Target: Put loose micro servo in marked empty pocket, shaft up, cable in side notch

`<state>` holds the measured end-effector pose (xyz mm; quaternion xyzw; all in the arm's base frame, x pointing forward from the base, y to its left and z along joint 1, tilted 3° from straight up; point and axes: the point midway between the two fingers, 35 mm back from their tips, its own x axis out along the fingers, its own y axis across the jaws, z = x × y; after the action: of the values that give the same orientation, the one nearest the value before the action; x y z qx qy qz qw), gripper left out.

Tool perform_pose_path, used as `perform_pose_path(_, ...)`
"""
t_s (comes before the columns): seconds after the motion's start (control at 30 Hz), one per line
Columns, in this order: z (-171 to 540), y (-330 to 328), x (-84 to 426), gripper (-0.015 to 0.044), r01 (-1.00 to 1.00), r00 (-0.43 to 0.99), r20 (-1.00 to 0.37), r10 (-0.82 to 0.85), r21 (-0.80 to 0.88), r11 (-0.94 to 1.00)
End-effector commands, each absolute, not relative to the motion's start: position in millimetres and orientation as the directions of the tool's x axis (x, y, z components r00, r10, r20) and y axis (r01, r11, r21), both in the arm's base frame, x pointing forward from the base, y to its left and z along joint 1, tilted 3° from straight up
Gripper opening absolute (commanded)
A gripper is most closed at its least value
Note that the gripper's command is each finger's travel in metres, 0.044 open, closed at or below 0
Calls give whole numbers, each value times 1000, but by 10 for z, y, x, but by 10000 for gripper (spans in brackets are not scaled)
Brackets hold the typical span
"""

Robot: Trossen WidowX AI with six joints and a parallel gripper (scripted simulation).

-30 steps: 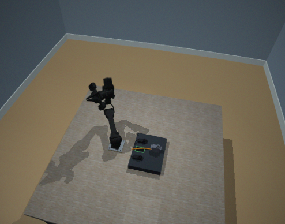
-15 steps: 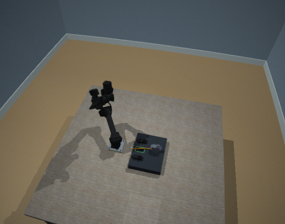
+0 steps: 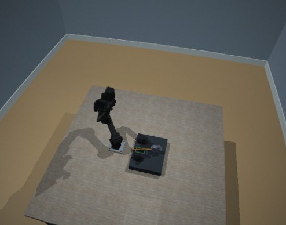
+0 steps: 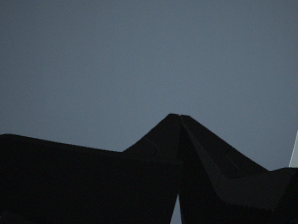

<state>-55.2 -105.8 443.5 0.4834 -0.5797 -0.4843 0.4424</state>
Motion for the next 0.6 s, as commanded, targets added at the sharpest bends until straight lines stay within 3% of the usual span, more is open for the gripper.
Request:
perform_pose_path(0.0, 4366, -1210, -354, 0, -17, -74, -2, -997, 1000, -1)
perform_pose_path(0.57, 3993, -1624, 410, 0, 451, 154, -207, -966, 885, -117)
